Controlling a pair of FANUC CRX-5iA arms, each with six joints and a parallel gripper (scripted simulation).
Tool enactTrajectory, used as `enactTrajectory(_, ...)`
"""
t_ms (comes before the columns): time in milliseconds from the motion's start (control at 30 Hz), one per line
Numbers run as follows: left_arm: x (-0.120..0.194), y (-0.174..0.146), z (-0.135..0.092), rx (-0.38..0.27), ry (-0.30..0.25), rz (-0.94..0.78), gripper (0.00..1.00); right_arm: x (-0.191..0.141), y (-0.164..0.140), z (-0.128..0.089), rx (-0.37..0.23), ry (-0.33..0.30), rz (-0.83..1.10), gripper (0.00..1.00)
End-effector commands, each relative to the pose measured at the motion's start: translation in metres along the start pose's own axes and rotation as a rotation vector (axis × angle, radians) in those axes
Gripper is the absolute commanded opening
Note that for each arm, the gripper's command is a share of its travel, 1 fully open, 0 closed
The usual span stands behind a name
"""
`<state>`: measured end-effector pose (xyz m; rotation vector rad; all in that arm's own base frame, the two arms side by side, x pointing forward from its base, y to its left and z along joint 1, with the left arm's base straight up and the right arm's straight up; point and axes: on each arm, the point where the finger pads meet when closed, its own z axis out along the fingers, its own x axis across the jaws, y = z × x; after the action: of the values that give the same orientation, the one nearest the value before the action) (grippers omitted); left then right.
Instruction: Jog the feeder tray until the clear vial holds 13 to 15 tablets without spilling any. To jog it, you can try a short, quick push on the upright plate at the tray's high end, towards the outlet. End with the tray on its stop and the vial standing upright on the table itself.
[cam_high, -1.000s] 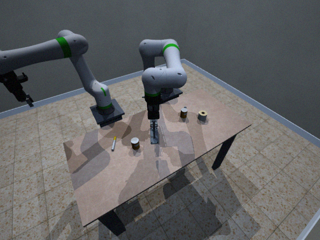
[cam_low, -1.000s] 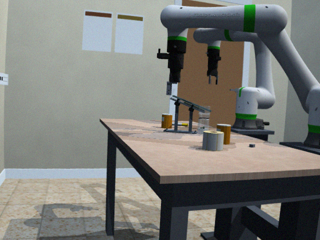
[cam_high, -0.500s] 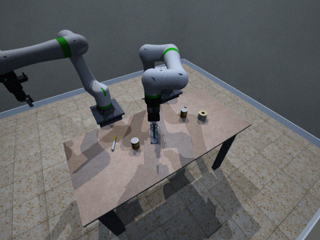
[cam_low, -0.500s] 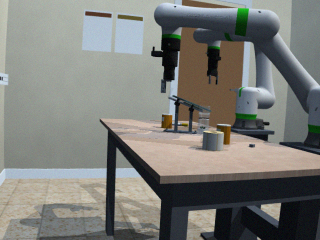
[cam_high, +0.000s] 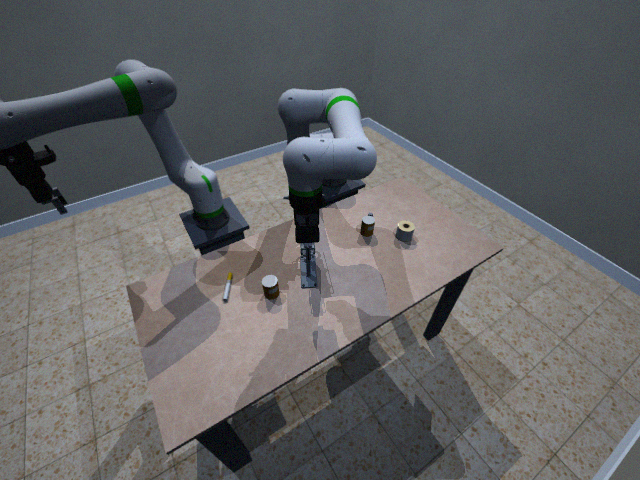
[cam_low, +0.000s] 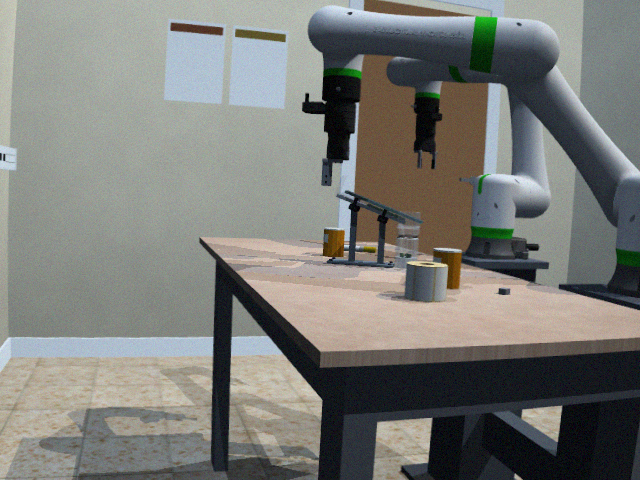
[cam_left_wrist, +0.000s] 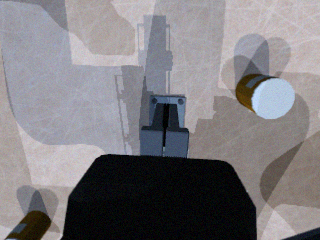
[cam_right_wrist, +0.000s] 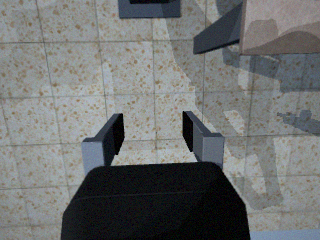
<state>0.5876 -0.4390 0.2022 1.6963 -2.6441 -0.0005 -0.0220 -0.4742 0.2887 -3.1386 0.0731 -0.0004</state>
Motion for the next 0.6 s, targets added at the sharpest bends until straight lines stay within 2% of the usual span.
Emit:
enactTrajectory(0, 0.0003, -0.0003, -0.0022, 0.003, 0.001, 0.000, 0.00, -0.0002, 0.0003, -0.0009, -0.002, 0.000, 0.000, 1.00)
enactTrajectory(567, 0.0003, 0.0012, -0.0017, 0.003, 0.001, 0.000, 0.00, -0.0002, 0.0003, -0.0009, -0.002, 0.000, 0.000, 1.00)
